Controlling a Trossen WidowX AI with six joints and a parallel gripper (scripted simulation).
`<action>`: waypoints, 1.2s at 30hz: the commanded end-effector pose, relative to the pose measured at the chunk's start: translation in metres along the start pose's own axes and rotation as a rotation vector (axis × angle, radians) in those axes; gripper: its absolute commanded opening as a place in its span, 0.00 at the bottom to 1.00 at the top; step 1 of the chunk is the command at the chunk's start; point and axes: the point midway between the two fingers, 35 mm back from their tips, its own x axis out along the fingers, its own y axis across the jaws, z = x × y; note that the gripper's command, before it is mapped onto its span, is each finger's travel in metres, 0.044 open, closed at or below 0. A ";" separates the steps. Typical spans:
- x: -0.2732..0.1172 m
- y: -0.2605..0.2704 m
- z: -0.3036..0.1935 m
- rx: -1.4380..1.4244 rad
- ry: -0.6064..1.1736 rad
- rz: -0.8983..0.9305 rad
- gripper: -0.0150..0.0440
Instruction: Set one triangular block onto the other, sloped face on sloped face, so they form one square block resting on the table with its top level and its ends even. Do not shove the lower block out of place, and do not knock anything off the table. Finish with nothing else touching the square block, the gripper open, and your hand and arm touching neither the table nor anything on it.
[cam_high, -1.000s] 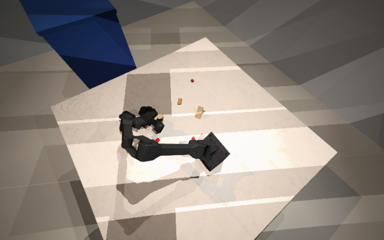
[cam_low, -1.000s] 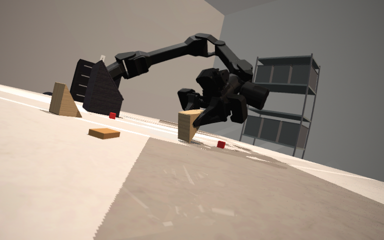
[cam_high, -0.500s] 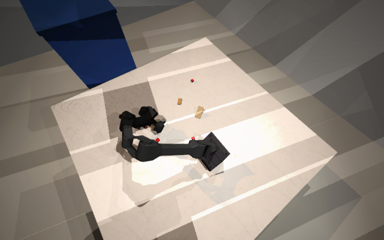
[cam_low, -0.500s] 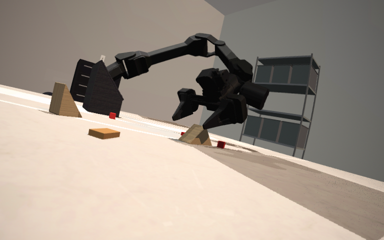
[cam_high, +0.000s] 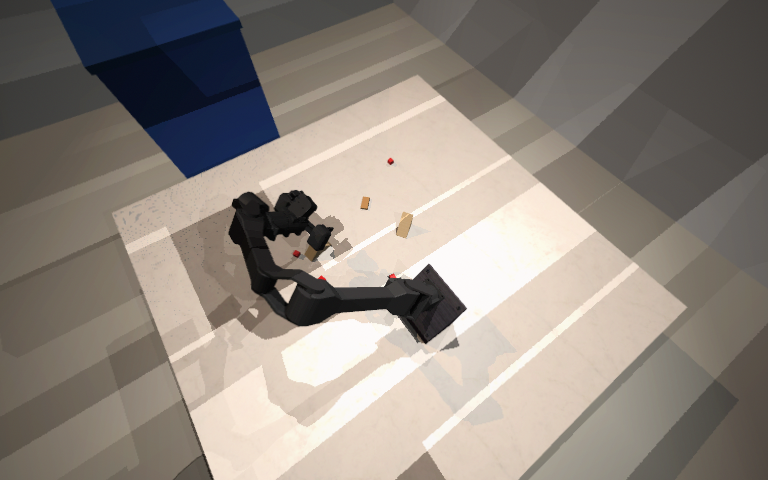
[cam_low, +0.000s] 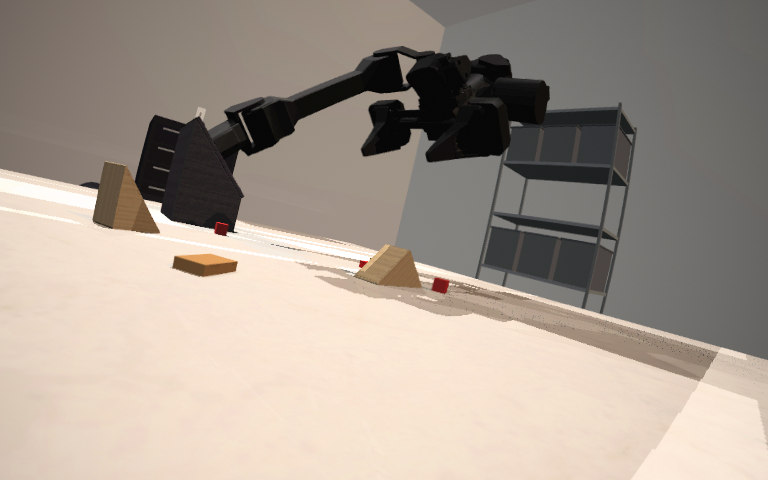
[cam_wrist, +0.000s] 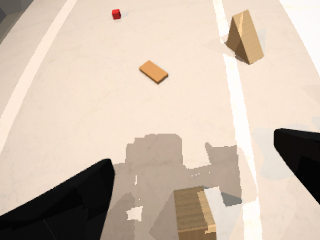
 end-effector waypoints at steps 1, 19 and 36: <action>0.029 -0.013 -0.003 -0.084 0.184 -0.150 1.00; 0.064 0.000 0.010 -0.006 1.317 0.073 1.00; 0.084 0.003 -0.087 0.001 1.387 0.032 1.00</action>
